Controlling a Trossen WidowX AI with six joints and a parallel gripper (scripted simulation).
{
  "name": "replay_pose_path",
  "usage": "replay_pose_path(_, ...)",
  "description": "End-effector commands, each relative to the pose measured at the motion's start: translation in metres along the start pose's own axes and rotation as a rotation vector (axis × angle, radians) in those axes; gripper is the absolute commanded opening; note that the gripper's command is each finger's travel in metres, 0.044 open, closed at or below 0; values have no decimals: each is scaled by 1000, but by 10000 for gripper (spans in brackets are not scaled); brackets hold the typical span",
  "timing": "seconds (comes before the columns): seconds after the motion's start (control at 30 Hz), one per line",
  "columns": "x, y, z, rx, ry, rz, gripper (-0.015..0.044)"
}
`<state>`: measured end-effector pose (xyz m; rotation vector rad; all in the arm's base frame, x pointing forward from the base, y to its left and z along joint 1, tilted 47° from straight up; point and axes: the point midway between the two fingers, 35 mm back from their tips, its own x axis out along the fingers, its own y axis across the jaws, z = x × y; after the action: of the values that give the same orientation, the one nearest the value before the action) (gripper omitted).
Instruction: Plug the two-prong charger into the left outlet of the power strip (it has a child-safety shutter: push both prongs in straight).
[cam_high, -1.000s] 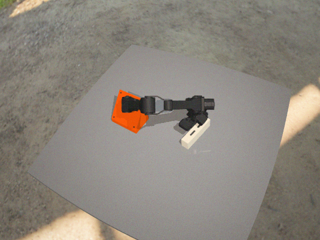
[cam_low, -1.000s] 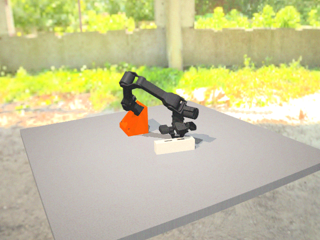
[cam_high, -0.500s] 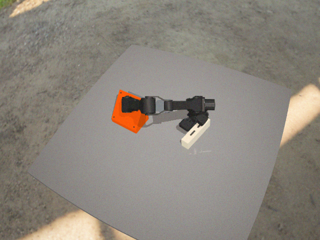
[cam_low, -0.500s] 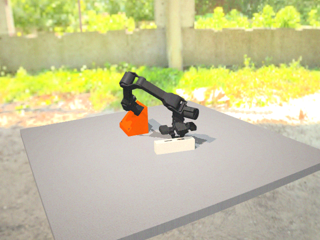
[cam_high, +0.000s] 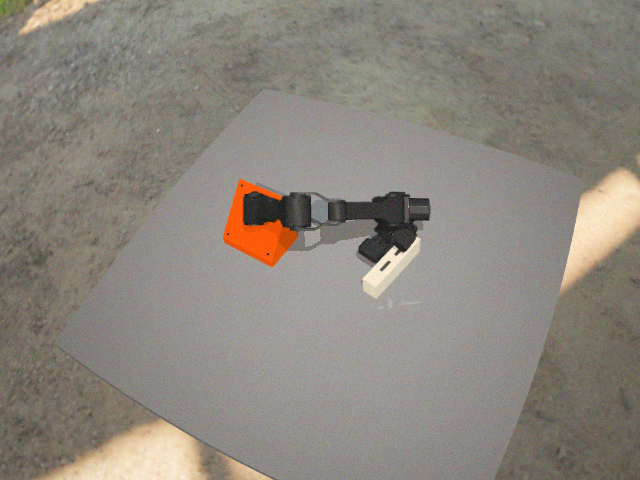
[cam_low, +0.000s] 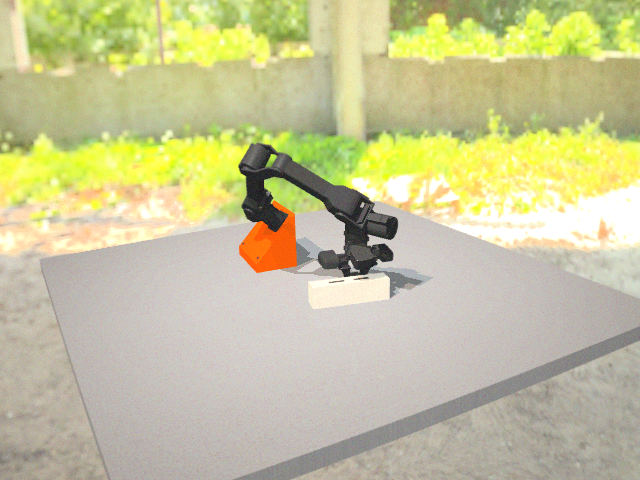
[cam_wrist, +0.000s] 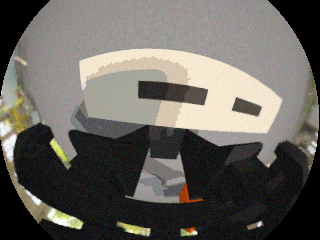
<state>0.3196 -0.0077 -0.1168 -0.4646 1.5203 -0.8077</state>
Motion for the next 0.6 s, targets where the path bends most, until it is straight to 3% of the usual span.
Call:
replay_pose_path(0.0, 2, 0, 9, 27, -25, 3, 0)
replay_pose_path(0.57, 1, 0, 7, 27, -25, 3, 0)
